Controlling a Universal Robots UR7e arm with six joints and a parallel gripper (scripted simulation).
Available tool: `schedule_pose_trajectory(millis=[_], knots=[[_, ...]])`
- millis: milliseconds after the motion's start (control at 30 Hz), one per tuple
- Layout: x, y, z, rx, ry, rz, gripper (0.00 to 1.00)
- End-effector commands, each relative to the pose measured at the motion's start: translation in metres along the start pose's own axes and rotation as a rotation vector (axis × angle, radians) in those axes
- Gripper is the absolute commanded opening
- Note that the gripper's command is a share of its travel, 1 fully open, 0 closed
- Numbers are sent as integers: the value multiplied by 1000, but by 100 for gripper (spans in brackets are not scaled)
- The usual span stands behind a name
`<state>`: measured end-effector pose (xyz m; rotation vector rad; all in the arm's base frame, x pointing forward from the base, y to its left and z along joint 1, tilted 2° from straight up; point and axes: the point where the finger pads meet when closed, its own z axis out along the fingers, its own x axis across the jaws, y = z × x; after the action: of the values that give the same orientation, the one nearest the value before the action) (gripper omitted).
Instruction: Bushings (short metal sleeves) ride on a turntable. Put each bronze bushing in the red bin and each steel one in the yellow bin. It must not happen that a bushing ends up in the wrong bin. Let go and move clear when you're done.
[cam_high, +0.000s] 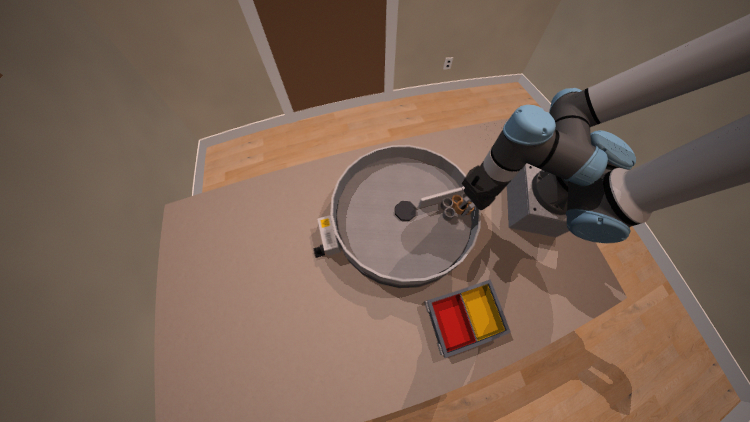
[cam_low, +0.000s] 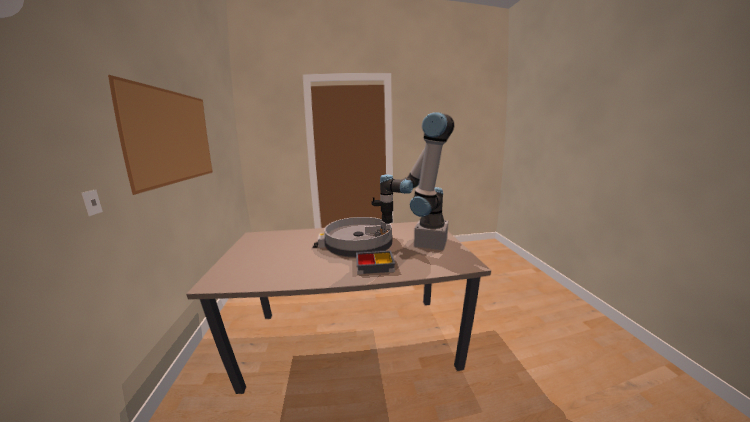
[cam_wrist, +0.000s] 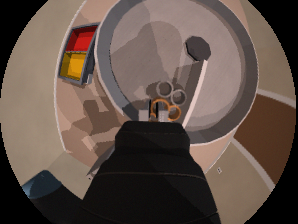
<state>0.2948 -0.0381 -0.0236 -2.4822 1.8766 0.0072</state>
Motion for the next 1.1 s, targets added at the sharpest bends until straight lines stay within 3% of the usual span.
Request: schedule_pose_trajectory(millis=[0,600,767,867,1067], knots=[[0,0,-1,1,1,0,0],[0,0,-6,1,1,0,0],[0,0,-30,1,1,0,0],[0,0,-30,1,1,0,0],[0,0,-49,1,1,0,0]])
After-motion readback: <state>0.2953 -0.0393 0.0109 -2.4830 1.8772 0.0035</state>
